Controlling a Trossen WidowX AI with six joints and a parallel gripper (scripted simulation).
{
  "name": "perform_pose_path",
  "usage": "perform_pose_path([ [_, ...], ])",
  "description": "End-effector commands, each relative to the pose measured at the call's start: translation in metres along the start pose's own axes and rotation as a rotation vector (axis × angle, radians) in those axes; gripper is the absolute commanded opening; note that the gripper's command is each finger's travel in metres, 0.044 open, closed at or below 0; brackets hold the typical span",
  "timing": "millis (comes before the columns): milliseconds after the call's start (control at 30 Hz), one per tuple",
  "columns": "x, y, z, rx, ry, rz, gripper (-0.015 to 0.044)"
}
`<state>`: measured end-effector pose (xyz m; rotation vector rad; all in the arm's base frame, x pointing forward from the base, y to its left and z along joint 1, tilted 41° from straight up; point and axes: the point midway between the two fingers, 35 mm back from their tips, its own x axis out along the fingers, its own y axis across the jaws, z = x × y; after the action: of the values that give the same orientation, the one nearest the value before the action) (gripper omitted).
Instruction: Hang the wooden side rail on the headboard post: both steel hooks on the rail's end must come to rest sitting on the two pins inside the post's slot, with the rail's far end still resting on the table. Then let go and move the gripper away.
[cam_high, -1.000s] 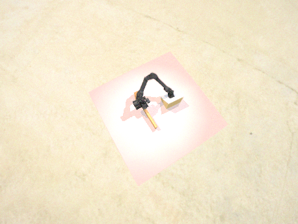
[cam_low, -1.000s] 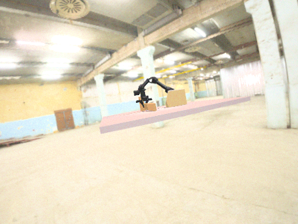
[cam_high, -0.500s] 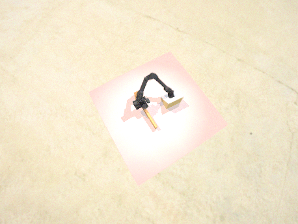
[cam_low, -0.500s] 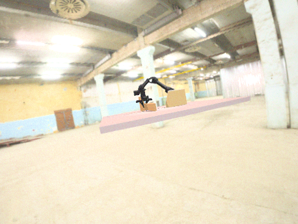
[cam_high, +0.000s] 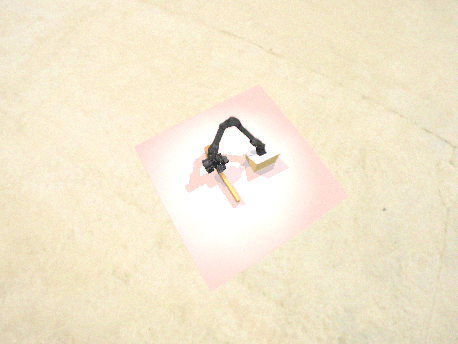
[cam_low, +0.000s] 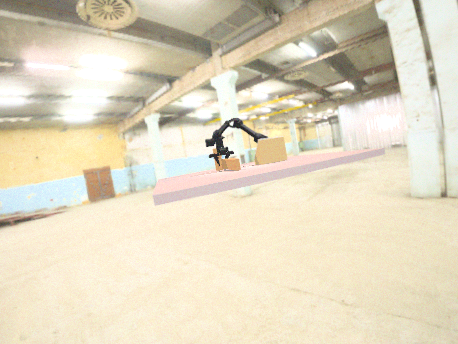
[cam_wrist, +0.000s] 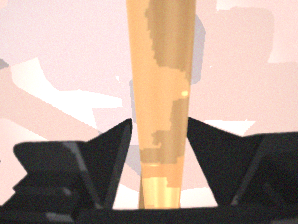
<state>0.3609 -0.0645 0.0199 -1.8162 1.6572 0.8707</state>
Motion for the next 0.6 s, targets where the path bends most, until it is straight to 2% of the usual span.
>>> perform_pose_path([
  [0,-0.005,0.000,0.000,0.001,0.001,-0.001,0.0368],
  [100,-0.023,-0.001,0.000,0.004,0.003,-0.002,0.0440],
  [200,-0.039,0.000,0.000,0.006,0.006,-0.004,0.0440],
  [400,-0.040,0.000,0.002,0.006,0.006,-0.004,0.0440],
  [567,-0.040,0.000,0.029,0.006,0.005,-0.004,0.0440],
])
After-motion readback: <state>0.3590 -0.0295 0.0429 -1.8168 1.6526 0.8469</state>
